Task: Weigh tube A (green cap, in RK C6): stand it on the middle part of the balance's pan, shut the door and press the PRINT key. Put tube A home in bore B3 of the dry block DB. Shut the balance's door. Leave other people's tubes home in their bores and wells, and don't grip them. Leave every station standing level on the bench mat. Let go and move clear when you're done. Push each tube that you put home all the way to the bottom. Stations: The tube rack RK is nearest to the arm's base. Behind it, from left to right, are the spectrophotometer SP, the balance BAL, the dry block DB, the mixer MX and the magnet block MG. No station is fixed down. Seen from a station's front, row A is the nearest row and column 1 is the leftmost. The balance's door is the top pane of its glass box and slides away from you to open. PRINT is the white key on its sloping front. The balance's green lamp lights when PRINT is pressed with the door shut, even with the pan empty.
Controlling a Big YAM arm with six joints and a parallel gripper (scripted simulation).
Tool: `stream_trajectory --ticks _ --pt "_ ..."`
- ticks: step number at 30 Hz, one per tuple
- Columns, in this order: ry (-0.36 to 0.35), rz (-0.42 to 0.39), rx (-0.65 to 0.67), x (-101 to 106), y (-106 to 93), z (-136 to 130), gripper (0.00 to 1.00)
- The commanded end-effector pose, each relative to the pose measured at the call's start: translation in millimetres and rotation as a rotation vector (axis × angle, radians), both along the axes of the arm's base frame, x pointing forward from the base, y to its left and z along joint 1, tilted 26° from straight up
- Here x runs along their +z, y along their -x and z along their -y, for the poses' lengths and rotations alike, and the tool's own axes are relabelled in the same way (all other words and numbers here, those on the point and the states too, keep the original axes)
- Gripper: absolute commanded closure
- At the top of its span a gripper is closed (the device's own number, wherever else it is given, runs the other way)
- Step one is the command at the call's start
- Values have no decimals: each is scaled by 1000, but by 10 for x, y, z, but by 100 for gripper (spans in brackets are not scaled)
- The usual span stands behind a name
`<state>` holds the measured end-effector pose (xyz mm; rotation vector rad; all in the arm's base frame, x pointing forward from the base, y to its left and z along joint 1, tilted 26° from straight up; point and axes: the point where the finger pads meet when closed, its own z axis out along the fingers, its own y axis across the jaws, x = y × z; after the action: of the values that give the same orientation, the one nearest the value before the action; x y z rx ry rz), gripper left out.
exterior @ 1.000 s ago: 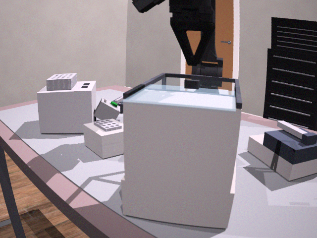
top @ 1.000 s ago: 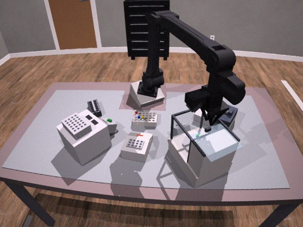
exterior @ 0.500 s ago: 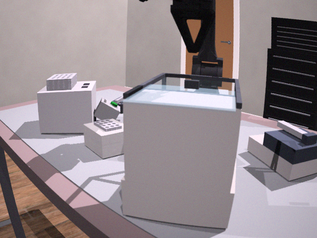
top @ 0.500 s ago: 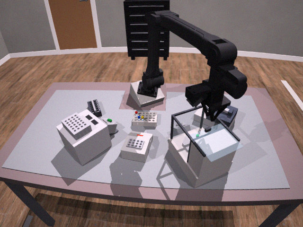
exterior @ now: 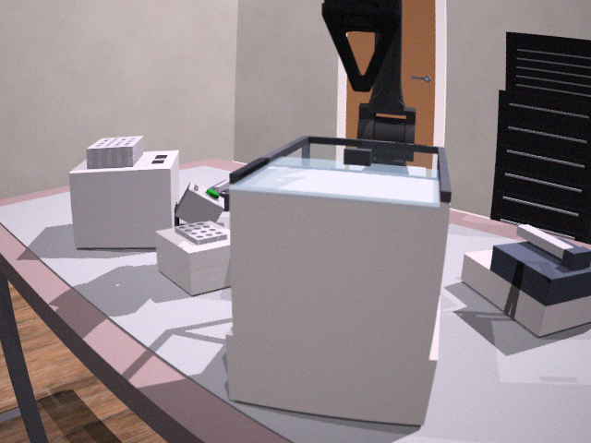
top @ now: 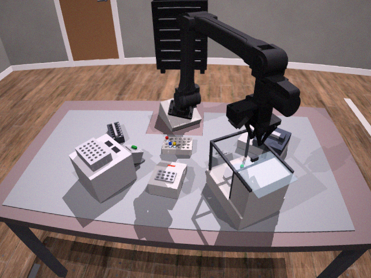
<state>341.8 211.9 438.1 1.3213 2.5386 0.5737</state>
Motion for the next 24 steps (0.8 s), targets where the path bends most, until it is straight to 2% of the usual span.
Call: stream_trajectory --ticks 1,2,3,6,7,11,12,15,16,20,21,22,24 --pt "36 51 127 73 133 15 64" --pt "50 58 156 71 135 16 64" --pt "75 41 186 -30 63 -25 64" --pt "111 67 274 -4 20 -42 64" --pt "108 111 304 46 163 29 64" --pt "159 133 419 34 172 57 64" --pt "163 167 445 157 158 50 64" --pt "170 161 457 127 120 25 64" --pt "185 162 494 5 220 52 64" --pt "238 186 612 -6 232 73 64" --pt "248 204 640 55 181 40 64" --pt "261 212 673 -36 275 78 64" --pt "288 219 733 -48 291 94 64"
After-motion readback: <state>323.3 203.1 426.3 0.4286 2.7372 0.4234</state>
